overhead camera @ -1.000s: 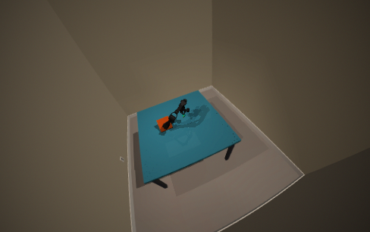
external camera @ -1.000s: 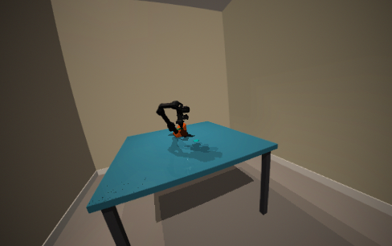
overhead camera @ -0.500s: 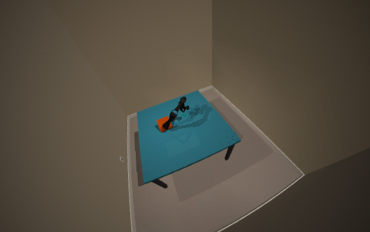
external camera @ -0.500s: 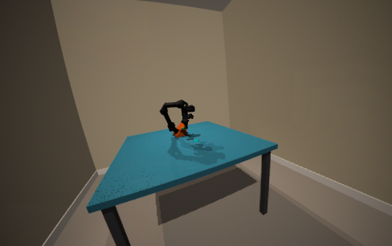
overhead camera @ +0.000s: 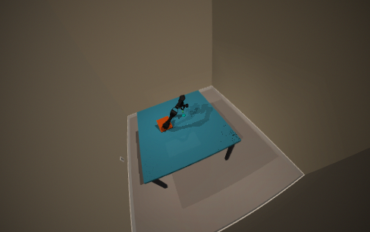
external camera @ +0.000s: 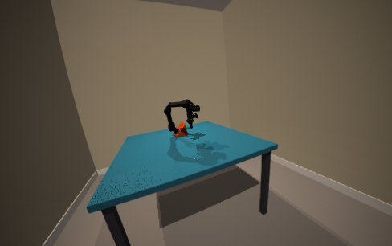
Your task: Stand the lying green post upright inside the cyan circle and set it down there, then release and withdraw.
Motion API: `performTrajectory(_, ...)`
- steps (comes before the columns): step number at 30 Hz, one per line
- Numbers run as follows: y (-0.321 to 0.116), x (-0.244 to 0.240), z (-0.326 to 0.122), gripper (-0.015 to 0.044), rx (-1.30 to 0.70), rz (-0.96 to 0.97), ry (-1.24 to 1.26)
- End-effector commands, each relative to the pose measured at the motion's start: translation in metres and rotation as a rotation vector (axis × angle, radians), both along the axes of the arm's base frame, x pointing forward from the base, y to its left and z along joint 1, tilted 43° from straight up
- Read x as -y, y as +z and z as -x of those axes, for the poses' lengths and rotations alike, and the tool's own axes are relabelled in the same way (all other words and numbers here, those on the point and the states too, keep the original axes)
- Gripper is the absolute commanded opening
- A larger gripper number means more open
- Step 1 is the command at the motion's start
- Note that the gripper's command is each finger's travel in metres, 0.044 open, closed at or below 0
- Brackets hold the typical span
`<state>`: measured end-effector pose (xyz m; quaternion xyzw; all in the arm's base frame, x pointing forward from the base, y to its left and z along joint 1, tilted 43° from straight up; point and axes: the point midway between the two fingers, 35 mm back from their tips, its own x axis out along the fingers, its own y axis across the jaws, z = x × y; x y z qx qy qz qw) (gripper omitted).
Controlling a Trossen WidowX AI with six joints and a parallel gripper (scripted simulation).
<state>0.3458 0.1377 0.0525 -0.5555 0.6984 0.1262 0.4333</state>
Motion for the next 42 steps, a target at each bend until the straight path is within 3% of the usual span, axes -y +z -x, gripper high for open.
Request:
performTrajectory(1, -0.011, -0.009, -0.002, 0.0023, -0.005, 0.001, -0.002)
performTrajectory(42, -0.044, -0.013, -0.003, 0.0023, -0.007, -0.232, -0.054)
